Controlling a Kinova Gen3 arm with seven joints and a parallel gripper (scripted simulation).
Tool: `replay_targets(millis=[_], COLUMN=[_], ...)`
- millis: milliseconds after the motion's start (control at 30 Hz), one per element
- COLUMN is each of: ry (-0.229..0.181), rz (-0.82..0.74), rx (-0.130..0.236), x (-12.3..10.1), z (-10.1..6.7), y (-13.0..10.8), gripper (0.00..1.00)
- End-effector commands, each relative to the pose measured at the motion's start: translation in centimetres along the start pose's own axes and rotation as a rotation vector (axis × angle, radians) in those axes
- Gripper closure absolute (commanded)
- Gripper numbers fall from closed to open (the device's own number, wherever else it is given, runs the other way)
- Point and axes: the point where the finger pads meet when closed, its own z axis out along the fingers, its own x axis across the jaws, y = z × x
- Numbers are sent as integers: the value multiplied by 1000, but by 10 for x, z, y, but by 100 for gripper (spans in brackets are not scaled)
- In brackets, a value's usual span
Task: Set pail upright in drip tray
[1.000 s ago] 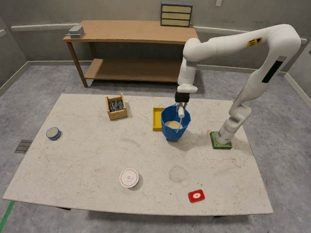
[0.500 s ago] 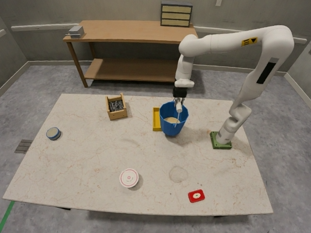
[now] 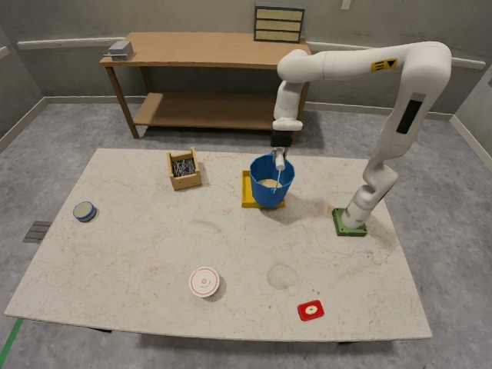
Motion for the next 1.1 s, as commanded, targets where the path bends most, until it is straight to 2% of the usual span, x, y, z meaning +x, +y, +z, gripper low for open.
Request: replay_targets(millis=[0, 533, 1067], ry=[1, 1, 1], rz=[0, 0, 0], rx=[1, 1, 1], x=[2, 10, 15], z=[-1, -1, -1], y=[7, 42, 66], gripper=[100, 100, 100])
